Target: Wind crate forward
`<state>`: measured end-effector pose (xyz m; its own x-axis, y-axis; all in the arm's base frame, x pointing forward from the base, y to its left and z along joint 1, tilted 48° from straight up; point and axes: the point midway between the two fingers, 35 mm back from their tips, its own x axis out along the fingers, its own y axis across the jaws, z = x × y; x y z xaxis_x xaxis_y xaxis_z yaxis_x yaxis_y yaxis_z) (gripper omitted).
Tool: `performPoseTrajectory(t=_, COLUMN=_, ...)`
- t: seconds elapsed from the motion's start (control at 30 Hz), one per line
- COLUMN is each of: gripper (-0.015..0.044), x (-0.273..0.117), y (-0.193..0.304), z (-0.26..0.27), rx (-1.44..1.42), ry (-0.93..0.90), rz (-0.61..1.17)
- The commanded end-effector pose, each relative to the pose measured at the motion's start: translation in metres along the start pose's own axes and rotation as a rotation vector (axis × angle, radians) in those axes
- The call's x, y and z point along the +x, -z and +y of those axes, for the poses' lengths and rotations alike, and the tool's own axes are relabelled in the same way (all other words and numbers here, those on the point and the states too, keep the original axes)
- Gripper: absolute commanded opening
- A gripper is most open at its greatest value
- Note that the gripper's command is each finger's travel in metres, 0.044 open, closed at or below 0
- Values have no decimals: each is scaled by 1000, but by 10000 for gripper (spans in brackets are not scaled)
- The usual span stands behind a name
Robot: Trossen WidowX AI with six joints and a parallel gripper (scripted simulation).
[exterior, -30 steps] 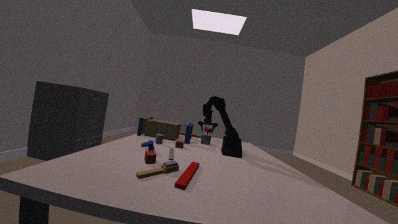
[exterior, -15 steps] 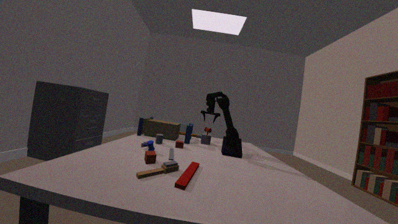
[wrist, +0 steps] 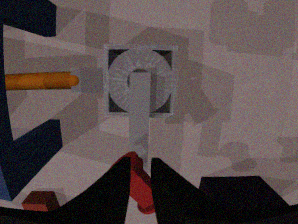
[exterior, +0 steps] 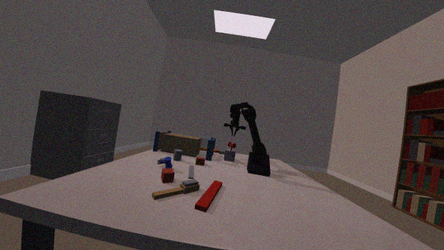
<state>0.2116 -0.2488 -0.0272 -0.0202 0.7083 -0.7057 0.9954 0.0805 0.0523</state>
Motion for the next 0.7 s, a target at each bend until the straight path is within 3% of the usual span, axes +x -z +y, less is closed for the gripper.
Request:
performPoseTrajectory(t=0.0, gripper=0, x=0, y=0, z=0, rx=0, ry=-2, rz=-2)
performPoseTrajectory(t=0.67, gripper=0, x=1, y=1, z=-1, rx=9, ry=6, rz=21)
